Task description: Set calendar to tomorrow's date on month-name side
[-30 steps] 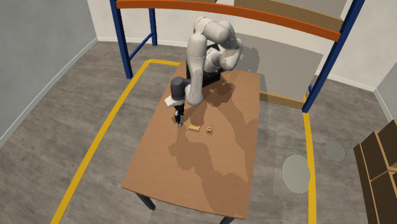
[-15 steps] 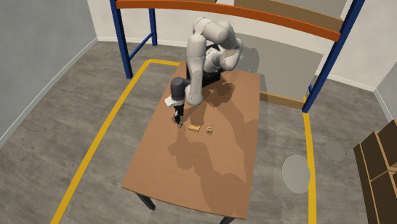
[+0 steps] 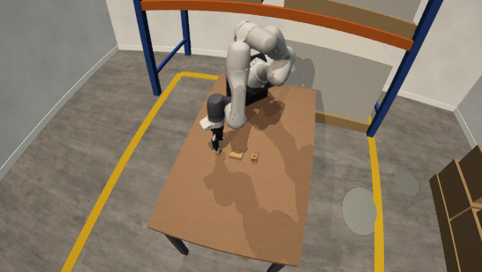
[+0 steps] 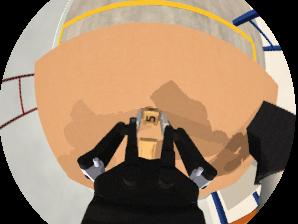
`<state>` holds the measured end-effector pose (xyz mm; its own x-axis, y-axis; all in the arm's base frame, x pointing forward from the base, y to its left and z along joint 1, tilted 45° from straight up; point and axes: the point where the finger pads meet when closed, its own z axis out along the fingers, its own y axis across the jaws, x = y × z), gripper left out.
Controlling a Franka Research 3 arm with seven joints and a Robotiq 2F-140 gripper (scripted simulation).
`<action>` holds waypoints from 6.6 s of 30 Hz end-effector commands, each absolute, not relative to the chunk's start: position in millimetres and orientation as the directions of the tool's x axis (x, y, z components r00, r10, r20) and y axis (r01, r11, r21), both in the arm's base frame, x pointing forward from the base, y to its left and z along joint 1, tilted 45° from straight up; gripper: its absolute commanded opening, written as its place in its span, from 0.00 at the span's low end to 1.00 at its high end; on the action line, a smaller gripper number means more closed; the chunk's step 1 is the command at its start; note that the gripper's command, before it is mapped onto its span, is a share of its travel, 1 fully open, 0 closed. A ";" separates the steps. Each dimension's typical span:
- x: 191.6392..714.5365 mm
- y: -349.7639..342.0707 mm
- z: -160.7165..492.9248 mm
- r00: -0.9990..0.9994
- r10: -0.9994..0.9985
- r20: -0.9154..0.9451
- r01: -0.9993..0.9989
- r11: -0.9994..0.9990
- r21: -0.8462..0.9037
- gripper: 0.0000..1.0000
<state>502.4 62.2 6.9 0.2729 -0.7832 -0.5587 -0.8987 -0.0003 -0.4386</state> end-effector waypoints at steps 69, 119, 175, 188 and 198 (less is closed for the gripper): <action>469.0 -0.1 76.8 0.278 -0.784 -0.554 -0.896 -0.004 -0.443 0.17; 447.6 79.0 119.1 0.291 -0.784 -0.548 -0.892 -0.016 -0.452 0.17; 461.8 104.9 90.1 0.291 -0.784 -0.548 -0.892 -0.016 -0.451 0.17; 462.3 105.0 90.4 0.296 -0.784 -0.545 -0.891 -0.020 -0.454 0.17; 462.7 105.0 90.7 0.299 -0.784 -0.544 -0.889 -0.023 -0.456 0.17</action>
